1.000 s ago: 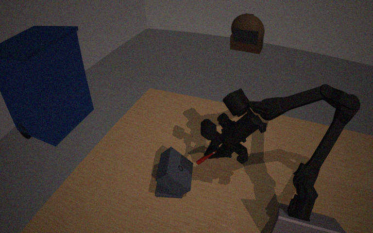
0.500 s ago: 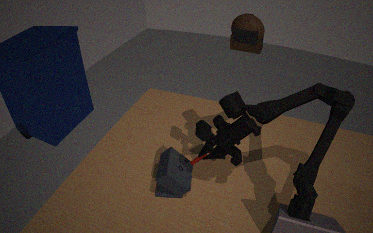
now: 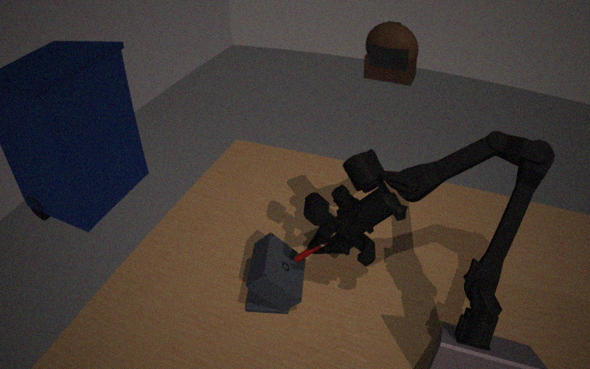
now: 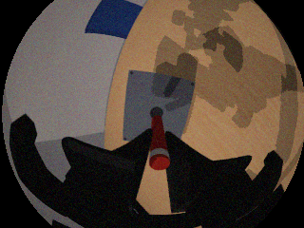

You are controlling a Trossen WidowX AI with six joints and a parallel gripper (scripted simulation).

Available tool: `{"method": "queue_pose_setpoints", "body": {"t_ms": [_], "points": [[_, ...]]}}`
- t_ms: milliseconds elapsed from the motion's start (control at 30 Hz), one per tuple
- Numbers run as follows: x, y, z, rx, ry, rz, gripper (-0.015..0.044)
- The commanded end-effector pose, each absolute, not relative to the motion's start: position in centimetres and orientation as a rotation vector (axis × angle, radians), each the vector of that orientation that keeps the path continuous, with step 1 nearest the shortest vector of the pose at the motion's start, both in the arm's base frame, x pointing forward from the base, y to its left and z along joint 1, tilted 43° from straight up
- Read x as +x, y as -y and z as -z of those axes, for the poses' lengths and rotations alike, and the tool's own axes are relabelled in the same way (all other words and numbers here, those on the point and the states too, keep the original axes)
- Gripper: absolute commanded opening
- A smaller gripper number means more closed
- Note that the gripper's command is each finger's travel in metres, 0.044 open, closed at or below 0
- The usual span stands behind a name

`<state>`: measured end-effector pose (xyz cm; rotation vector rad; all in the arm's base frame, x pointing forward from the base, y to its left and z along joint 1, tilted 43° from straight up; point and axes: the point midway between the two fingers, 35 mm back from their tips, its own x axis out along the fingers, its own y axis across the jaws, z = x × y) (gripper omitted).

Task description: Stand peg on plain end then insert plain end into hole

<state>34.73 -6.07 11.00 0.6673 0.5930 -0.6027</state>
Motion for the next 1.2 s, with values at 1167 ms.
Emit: {"method": "queue_pose_setpoints", "body": {"t_ms": [1167], "points": [[36.1,6.8,-9.3,0.672,-0.592,0.603,0.0000]]}}
